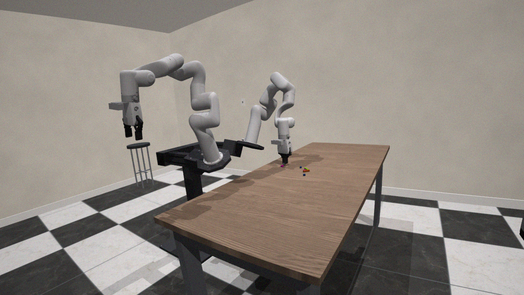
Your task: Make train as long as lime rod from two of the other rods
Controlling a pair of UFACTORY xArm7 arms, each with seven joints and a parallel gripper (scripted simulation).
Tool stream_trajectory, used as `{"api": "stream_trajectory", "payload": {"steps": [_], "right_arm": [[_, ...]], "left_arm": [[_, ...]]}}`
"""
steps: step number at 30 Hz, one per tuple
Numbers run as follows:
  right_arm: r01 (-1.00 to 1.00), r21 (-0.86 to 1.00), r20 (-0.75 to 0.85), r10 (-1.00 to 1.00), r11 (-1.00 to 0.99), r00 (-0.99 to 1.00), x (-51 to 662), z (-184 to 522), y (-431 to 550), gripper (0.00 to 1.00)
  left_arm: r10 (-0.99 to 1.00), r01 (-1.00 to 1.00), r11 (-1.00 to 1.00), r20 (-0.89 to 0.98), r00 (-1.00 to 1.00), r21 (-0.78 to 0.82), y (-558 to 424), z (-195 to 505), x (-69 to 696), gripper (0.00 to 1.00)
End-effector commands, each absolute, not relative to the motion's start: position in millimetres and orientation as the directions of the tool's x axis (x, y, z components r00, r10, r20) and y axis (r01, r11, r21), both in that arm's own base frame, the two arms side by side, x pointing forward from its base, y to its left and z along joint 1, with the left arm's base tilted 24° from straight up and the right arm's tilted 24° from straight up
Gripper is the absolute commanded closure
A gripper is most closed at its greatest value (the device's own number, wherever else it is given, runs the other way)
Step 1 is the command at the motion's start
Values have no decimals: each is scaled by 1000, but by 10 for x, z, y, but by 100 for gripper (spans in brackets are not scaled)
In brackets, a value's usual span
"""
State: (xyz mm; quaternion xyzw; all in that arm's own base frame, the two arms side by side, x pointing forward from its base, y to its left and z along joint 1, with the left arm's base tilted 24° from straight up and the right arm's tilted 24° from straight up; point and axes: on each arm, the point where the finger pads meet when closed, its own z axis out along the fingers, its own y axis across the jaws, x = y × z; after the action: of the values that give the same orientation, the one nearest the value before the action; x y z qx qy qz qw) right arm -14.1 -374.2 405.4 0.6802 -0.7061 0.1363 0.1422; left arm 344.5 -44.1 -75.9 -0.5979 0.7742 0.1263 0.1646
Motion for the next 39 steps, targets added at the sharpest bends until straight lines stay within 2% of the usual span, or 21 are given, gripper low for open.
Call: {"api": "stream_trajectory", "payload": {"steps": [1, 39], "right_arm": [[-999, 0, 391, -920, 38, -35, -142, 4076, -3746, 0], [-999, 0, 391, -920, 38, -35, -142, 4076, -3746, 0]], "left_arm": [[-885, -967, 255, -405, -232, -5, -456, -751, 3457, 94], [-885, -967, 255, -405, -232, -5, -414, -849, 3468, 94]]}}
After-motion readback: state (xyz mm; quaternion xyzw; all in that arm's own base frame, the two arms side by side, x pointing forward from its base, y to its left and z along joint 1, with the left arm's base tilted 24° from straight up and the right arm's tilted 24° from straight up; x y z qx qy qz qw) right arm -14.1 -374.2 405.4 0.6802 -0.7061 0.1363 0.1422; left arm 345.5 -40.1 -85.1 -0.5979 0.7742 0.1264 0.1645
